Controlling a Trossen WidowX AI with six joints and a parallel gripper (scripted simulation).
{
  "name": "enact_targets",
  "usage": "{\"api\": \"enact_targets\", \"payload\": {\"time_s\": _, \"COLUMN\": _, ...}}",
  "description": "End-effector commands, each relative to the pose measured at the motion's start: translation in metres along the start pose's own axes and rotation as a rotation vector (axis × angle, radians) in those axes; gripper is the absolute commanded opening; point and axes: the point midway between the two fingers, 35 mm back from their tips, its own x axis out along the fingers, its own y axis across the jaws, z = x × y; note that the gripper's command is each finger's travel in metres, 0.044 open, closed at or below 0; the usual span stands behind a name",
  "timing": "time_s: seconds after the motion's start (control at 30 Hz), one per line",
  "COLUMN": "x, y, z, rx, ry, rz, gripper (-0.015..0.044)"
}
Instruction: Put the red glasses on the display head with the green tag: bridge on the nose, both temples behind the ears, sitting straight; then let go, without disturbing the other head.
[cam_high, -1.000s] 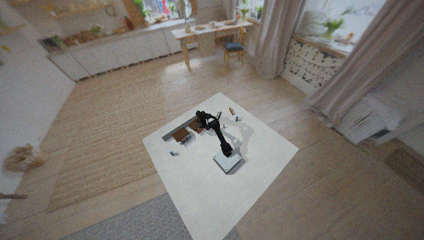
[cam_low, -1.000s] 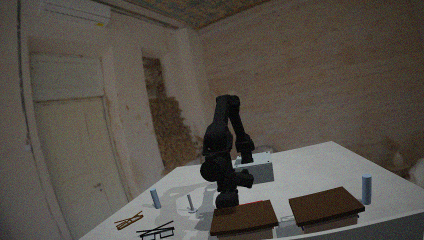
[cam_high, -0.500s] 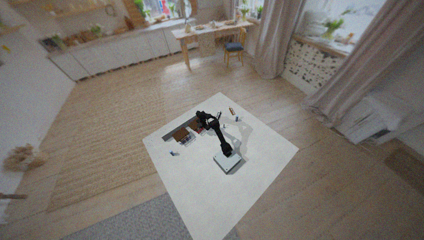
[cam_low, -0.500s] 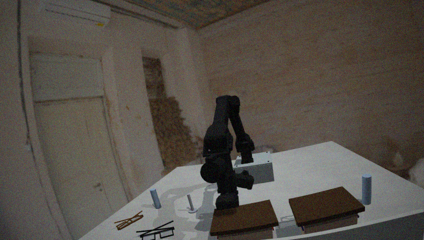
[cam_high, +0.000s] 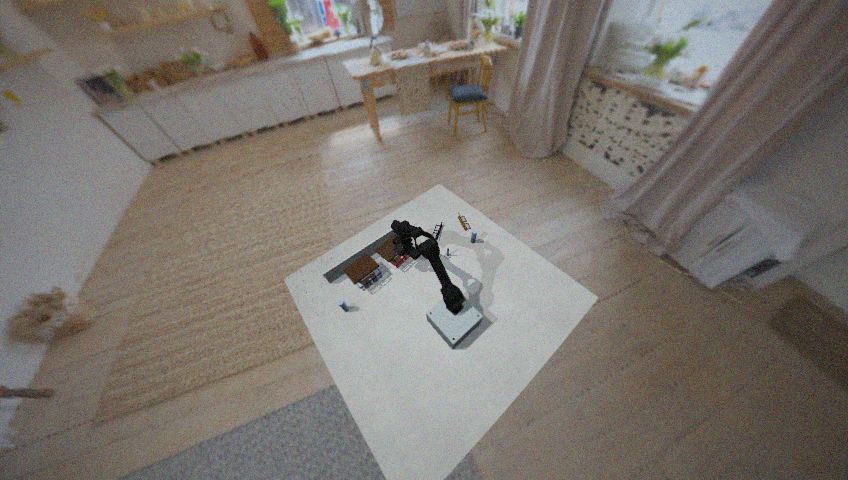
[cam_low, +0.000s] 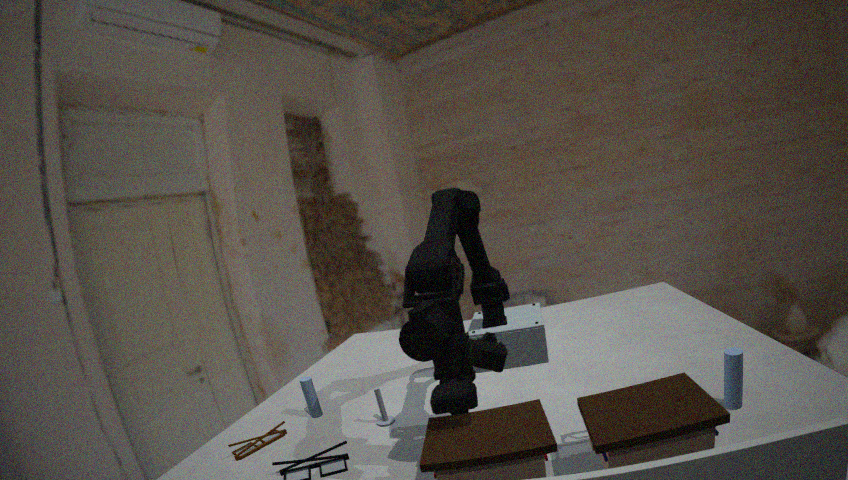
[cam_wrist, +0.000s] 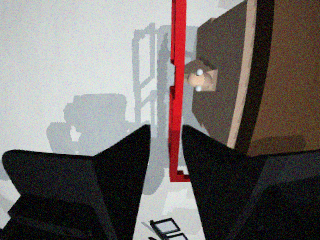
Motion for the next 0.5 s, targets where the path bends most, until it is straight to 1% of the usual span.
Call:
{"api": "enact_targets", "payload": {"time_s": 0.0, "x": -0.021, "y": -0.003, "z": -0.001, "rx": 0.004, "ry": 0.012, "rz": 0.003, "gripper": 0.0107}}
{"api": "enact_targets", "payload": {"time_s": 0.17, "x": -0.022, "y": 0.0, "z": -0.001, "rx": 0.004, "ry": 0.012, "rz": 0.003, "gripper": 0.0107}}
{"api": "enact_targets", "payload": {"time_s": 0.37, "x": -0.028, "y": 0.032, "z": -0.001, "rx": 0.004, "ry": 0.012, "rz": 0.006, "gripper": 0.0107}}
{"api": "enact_targets", "payload": {"time_s": 0.47, "x": -0.029, "y": 0.034, "z": -0.001, "rx": 0.004, "ry": 0.012, "rz": 0.006, "gripper": 0.0107}}
